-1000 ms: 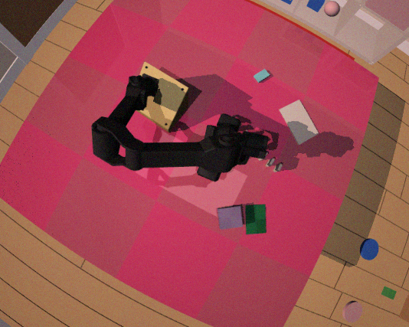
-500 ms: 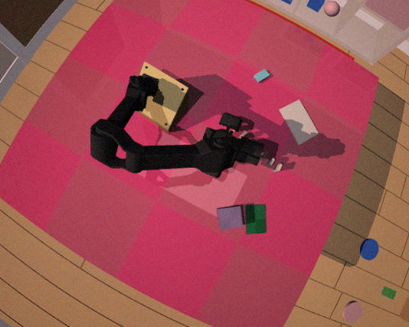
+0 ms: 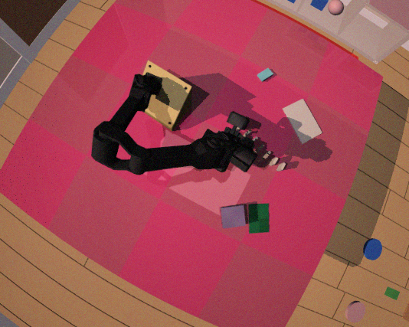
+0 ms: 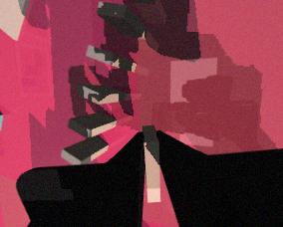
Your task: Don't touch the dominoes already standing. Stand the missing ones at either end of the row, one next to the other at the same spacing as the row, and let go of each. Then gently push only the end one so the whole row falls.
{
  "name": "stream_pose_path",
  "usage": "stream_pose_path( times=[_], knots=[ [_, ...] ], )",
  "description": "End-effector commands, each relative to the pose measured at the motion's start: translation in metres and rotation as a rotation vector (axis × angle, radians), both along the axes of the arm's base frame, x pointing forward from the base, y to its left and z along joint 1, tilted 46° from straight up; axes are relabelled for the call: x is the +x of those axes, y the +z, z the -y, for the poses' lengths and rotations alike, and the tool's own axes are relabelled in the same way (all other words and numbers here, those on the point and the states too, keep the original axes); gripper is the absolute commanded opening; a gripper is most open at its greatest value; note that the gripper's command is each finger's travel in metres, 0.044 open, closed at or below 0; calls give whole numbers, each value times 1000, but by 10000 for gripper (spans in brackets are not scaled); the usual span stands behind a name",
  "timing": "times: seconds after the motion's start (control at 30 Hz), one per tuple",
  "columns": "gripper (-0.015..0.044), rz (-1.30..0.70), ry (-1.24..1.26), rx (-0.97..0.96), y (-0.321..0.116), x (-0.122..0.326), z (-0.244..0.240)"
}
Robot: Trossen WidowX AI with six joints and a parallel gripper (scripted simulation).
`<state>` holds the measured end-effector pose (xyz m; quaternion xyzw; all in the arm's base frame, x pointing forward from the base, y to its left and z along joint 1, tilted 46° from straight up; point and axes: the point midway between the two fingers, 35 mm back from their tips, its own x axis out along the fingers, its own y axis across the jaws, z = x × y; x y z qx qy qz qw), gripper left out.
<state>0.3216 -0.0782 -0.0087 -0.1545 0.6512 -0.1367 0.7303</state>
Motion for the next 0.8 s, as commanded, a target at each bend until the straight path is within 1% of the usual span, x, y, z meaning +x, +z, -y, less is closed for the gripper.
stream_pose_path(
  times=[0.0,0.4,0.77],
  knots=[
    [27,51,21,54,-11,2,3],
    [27,233,129,155,-29,12,11],
    [27,406,264,196,-31,11,17]
  ],
)
